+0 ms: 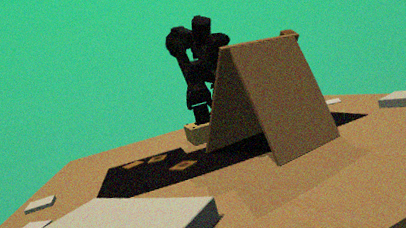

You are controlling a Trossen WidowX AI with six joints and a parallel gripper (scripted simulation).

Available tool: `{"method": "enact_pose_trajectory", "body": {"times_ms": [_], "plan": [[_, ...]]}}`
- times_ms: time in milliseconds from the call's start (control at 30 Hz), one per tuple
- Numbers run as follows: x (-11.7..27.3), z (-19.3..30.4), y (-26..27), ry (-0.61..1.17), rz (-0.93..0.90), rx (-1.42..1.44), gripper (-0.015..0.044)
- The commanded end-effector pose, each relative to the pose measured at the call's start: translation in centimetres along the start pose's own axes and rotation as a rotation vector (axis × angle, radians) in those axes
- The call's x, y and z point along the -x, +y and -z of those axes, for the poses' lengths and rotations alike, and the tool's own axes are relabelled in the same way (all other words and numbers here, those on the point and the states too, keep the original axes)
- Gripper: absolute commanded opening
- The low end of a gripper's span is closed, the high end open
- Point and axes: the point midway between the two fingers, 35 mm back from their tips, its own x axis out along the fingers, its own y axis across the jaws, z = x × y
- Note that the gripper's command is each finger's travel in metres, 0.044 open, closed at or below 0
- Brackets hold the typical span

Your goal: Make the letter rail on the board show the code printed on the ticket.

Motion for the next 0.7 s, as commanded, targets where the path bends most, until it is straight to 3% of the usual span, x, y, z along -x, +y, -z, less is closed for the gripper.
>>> {"method": "enact_pose_trajectory", "body": {"times_ms": [0, 467, 667], "plan": [[0.33, -0.02, 0.04, -0.001, -0.004, 0.005, 0.0295], [1.08, -0.08, 0.14, -0.001, -0.004, 0.005, 0.0295], [0.84, -0.05, 0.04, 0.0, 0.0, 0.0, 0.0138]]}}
